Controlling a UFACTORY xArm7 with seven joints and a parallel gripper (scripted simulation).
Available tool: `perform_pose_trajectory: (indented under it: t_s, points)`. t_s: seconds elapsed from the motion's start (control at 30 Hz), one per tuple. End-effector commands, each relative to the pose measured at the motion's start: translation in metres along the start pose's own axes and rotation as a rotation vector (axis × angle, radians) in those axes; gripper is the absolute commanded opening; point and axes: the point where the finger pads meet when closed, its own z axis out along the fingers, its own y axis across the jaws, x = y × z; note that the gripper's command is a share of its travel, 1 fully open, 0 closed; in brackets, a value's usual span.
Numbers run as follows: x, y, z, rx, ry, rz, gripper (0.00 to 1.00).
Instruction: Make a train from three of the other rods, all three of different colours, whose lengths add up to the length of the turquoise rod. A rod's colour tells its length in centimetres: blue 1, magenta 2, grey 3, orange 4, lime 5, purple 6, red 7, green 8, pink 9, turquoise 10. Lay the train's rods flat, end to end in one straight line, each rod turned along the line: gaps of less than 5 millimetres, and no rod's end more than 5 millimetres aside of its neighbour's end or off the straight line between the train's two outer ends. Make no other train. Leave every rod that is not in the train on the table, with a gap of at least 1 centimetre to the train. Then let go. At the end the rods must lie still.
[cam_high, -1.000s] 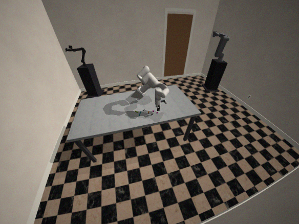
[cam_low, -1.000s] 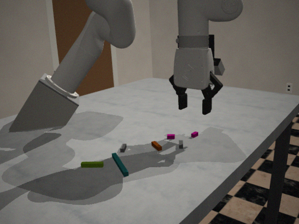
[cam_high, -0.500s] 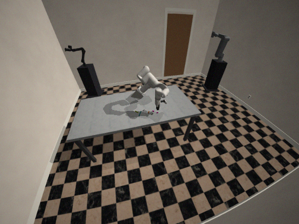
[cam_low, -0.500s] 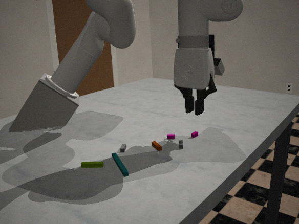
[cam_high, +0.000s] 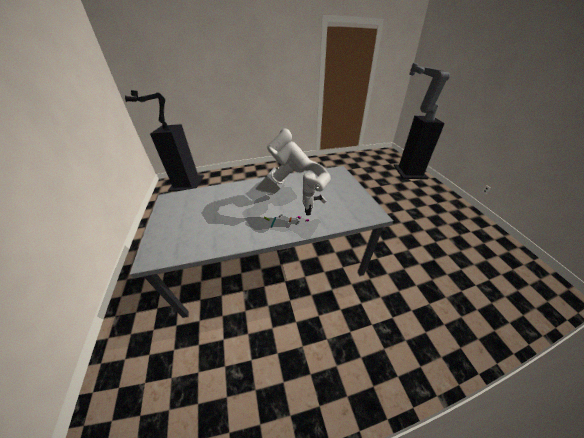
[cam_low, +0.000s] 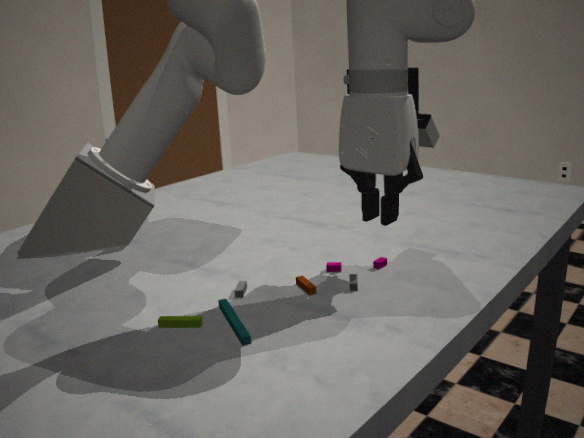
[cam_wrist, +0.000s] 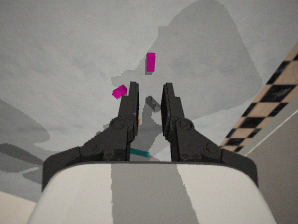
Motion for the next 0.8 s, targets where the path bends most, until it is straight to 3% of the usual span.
perform_pose_trajectory:
  t_s: [0.0,0.77]
  points:
    - [0.0001,0.0009,-0.0009,-0.002,0.000,0.000,0.24]
    - [0.0000,0.0009,0.0090,-0.001,0.000,-0.001,0.24]
